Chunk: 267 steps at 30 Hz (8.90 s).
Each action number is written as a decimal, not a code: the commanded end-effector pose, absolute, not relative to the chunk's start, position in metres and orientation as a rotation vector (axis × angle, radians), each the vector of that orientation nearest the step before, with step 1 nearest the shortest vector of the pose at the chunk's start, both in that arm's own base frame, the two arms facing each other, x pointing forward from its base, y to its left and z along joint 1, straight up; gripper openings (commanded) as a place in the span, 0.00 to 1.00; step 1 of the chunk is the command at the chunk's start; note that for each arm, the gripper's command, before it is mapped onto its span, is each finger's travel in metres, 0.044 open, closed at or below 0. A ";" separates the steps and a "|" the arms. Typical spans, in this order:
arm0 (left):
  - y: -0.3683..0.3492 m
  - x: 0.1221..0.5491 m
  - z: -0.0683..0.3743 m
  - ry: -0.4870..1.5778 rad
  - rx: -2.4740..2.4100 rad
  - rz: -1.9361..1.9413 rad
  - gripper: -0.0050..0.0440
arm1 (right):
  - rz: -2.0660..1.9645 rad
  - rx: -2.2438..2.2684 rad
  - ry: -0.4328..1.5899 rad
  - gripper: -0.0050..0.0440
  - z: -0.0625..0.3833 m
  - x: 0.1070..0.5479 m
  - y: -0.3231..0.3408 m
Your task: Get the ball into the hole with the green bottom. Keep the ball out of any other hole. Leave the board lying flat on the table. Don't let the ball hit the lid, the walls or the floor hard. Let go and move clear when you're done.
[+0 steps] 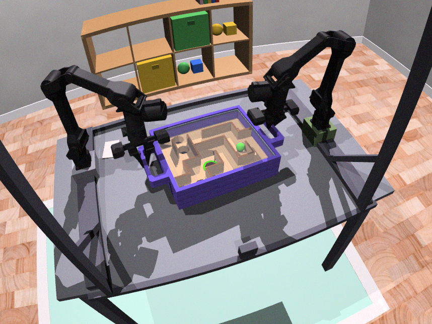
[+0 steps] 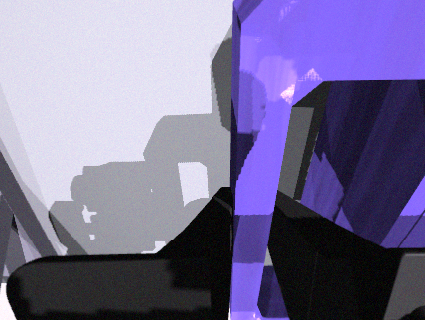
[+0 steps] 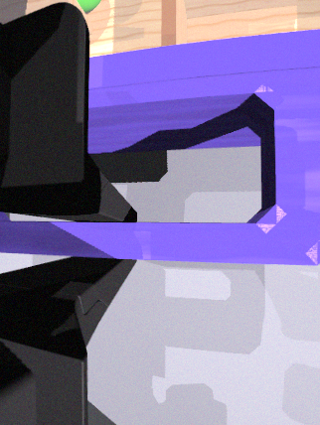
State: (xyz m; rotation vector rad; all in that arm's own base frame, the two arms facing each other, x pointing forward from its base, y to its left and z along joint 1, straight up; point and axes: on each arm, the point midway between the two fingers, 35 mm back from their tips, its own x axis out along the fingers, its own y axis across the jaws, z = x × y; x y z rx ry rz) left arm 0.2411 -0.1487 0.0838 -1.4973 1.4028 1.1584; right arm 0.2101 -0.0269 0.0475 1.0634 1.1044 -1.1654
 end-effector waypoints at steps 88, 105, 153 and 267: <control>-0.157 0.238 0.087 1.367 -1.538 1.073 0.00 | -1.187 1.036 1.092 0.00 0.072 0.219 -0.027; -0.156 0.243 0.093 1.392 -1.543 1.076 0.00 | -1.167 1.057 1.093 0.00 0.066 0.214 -0.028; -0.155 0.235 0.083 1.371 -1.547 1.063 0.00 | -1.185 1.041 1.111 0.00 0.075 0.221 -0.028; -0.156 0.241 0.084 1.370 -1.558 1.039 0.00 | -1.194 1.037 1.136 0.00 0.071 0.213 -0.028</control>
